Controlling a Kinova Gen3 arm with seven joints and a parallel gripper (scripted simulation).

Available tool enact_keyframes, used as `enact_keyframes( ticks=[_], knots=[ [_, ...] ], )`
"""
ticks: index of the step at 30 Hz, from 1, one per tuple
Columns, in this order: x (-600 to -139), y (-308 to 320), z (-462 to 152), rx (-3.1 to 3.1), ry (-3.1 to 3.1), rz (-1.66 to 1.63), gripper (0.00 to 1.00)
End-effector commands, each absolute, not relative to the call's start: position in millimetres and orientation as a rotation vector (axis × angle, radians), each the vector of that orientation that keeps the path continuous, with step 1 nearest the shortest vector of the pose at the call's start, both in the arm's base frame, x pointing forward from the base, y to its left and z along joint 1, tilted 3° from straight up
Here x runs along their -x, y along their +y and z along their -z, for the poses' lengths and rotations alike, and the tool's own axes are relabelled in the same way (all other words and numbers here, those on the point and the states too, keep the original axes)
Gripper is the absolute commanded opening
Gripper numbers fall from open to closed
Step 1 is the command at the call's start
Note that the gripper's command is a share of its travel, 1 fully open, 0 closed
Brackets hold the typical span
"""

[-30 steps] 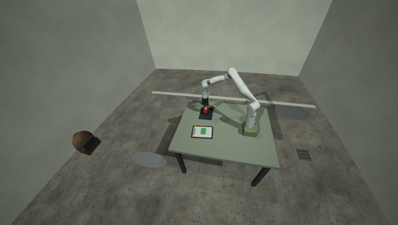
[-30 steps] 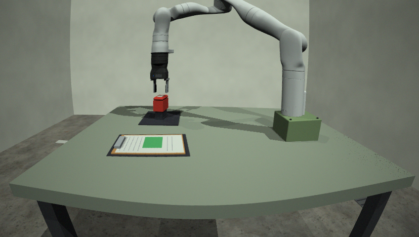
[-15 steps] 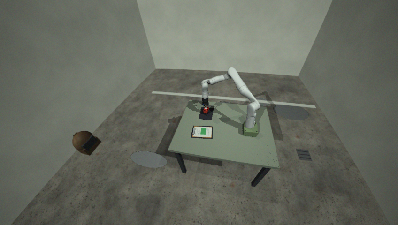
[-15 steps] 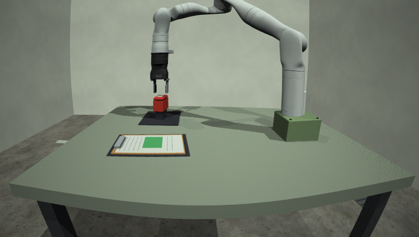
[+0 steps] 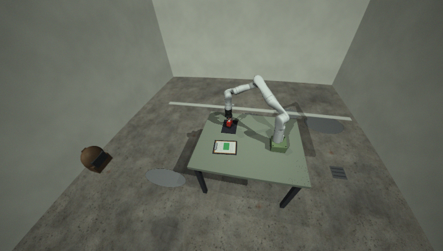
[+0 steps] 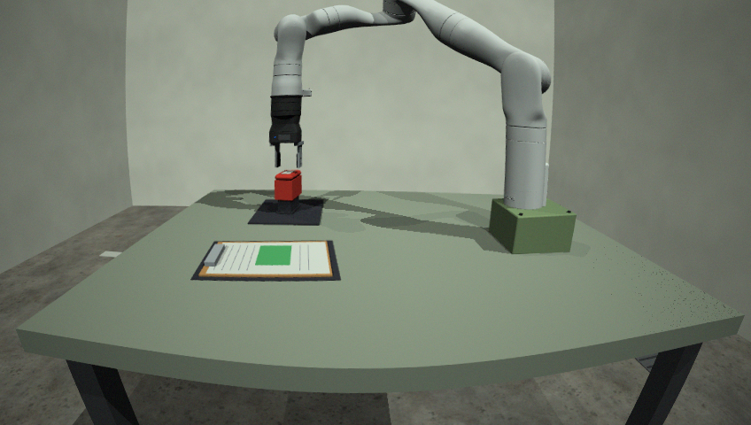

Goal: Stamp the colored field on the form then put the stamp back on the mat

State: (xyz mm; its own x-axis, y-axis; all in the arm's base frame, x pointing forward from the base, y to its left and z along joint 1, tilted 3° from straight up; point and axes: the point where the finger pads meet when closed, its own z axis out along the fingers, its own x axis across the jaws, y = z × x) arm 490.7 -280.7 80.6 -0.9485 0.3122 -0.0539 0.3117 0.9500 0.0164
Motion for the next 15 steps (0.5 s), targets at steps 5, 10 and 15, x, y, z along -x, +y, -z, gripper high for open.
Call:
enact_keyframes(
  ticks=[5,10,15],
  knots=[
    [-491.2,-280.8,-80.5,-0.487,3.045,-0.011,1.00],
    [-491.2,-280.8,-80.1,-0.487,3.045,-0.011,1.00],
    [-491.3,-280.8,-79.2,-0.487,3.045,-0.011,1.00]
  ],
)
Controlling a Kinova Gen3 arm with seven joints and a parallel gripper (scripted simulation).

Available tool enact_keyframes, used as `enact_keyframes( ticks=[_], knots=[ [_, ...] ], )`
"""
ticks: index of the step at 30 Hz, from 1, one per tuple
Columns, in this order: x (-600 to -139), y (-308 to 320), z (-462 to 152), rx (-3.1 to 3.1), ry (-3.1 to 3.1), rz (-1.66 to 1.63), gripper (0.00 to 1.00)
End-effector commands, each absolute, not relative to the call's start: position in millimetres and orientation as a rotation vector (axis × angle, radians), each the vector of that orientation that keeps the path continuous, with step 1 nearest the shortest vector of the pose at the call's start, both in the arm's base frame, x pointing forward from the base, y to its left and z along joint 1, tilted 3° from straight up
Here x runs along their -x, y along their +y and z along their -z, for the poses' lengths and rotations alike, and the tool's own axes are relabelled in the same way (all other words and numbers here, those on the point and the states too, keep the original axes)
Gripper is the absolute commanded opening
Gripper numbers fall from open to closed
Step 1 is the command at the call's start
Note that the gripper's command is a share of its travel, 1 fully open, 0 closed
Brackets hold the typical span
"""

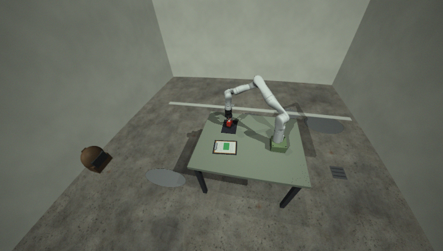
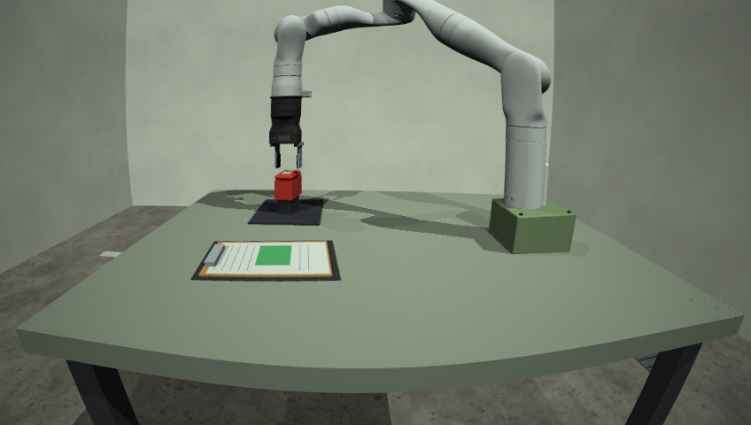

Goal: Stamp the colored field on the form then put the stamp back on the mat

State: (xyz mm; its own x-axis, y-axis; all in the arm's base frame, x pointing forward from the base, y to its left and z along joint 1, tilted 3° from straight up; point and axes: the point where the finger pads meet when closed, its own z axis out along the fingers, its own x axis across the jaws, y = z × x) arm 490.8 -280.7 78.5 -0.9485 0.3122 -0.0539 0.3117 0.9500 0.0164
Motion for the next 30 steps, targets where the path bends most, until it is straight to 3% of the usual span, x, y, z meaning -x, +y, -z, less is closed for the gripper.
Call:
enact_keyframes(
  ticks=[1,30],
  knots=[
    [-491.3,-280.8,-79.1,-0.487,3.045,-0.011,1.00],
    [-491.5,-280.8,-74.5,-0.487,3.045,-0.011,1.00]
  ],
)
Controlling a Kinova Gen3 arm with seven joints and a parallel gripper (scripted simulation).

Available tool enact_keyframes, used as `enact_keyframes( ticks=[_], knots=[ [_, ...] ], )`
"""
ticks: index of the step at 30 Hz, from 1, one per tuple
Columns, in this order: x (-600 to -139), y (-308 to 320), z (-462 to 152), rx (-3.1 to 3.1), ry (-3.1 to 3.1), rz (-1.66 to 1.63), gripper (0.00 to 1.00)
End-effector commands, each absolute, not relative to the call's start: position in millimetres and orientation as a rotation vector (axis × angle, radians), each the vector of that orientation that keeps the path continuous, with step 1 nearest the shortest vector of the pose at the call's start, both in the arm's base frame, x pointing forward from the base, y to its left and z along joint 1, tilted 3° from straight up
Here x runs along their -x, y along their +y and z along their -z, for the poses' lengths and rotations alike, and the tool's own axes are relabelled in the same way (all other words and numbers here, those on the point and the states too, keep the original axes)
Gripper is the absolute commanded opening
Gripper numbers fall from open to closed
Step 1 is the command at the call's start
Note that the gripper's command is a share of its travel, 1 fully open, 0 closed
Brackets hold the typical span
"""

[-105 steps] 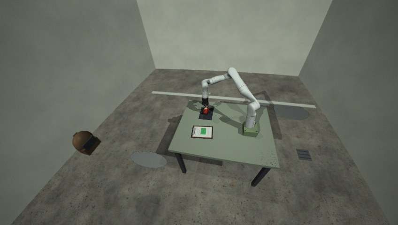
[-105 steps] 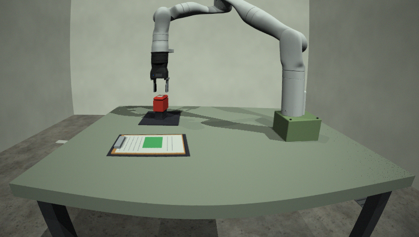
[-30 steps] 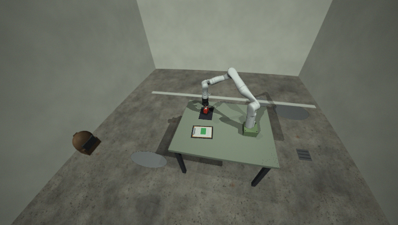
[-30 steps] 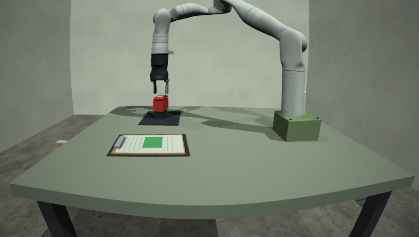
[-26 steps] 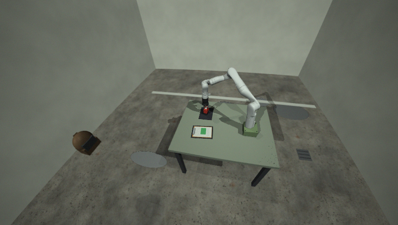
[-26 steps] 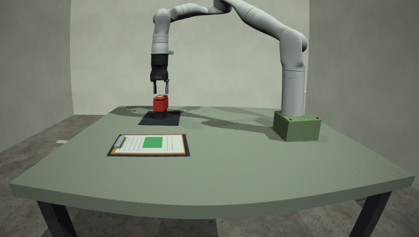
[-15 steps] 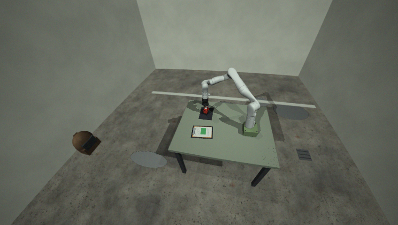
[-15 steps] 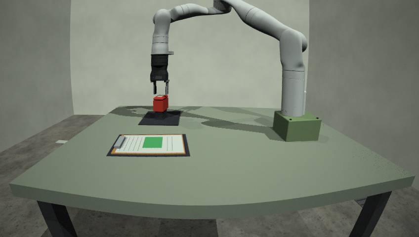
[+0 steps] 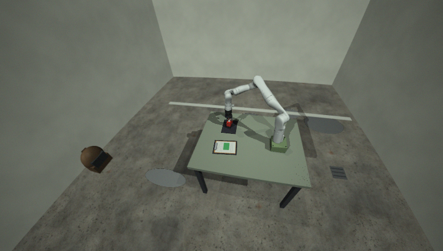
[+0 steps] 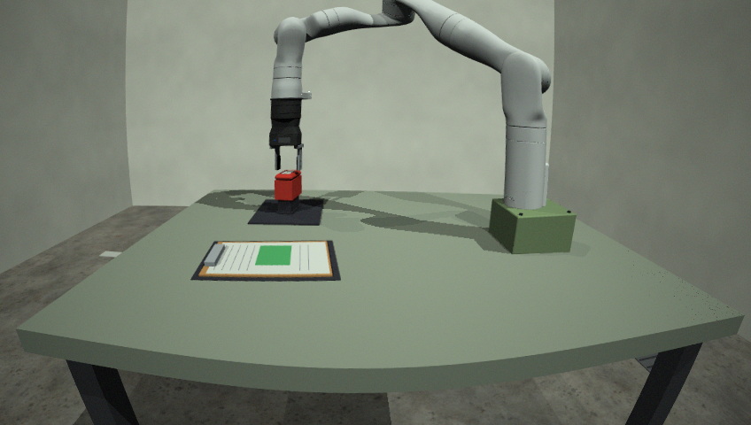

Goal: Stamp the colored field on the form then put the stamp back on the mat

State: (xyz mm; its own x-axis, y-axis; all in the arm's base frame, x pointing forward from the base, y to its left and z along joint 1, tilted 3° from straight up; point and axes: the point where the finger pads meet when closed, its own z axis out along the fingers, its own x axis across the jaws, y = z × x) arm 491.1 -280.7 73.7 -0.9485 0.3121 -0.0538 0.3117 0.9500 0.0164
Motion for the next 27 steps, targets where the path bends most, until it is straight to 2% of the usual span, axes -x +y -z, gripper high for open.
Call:
enact_keyframes(
  ticks=[1,27],
  knots=[
    [-491.5,-280.8,-74.3,-0.487,3.045,-0.011,1.00],
    [-491.8,-280.9,-69.3,-0.487,3.045,-0.011,1.00]
  ],
)
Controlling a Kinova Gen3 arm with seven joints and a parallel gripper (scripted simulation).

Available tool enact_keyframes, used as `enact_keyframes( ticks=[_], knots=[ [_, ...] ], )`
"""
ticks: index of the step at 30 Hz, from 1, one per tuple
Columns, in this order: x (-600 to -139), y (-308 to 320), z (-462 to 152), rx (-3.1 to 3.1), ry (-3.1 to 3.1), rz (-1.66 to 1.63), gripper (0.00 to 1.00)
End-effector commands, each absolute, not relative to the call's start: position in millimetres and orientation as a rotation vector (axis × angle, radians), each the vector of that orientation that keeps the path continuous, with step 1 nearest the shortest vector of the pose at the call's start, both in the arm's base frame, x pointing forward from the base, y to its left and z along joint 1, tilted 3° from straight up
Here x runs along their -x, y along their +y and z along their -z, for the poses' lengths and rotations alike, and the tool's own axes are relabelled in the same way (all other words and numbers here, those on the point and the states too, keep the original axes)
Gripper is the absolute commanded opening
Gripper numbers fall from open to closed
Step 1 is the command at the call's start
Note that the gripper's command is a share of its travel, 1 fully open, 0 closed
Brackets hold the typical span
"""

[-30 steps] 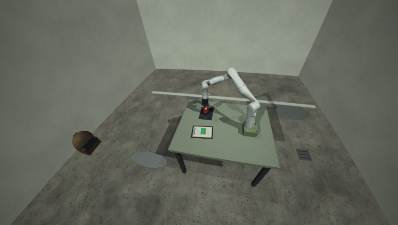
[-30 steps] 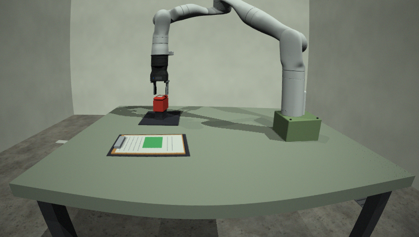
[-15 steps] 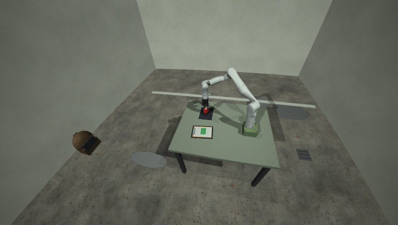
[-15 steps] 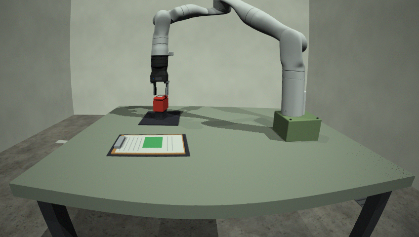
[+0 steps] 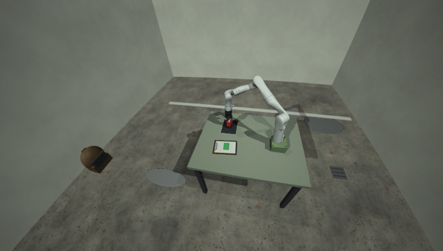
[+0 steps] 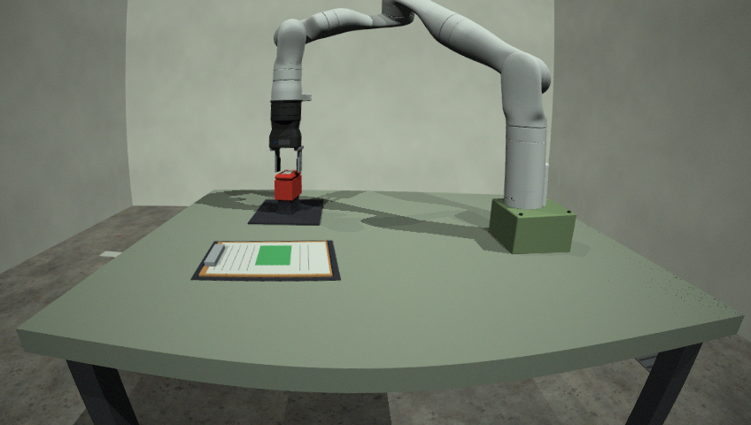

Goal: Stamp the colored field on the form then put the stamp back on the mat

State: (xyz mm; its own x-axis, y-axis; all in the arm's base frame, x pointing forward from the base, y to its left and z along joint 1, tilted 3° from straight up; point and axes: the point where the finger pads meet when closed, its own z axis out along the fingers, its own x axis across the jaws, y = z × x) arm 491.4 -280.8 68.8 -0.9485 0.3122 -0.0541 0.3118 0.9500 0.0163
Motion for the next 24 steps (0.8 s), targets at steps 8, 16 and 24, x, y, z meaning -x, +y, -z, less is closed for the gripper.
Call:
enact_keyframes(
  ticks=[8,16,24],
  knots=[
    [-491.9,-280.9,-68.0,-0.487,3.045,-0.011,1.00],
    [-492.0,-280.9,-66.1,-0.487,3.045,-0.011,1.00],
    [-492.1,-280.9,-64.7,-0.487,3.045,-0.011,1.00]
  ],
)
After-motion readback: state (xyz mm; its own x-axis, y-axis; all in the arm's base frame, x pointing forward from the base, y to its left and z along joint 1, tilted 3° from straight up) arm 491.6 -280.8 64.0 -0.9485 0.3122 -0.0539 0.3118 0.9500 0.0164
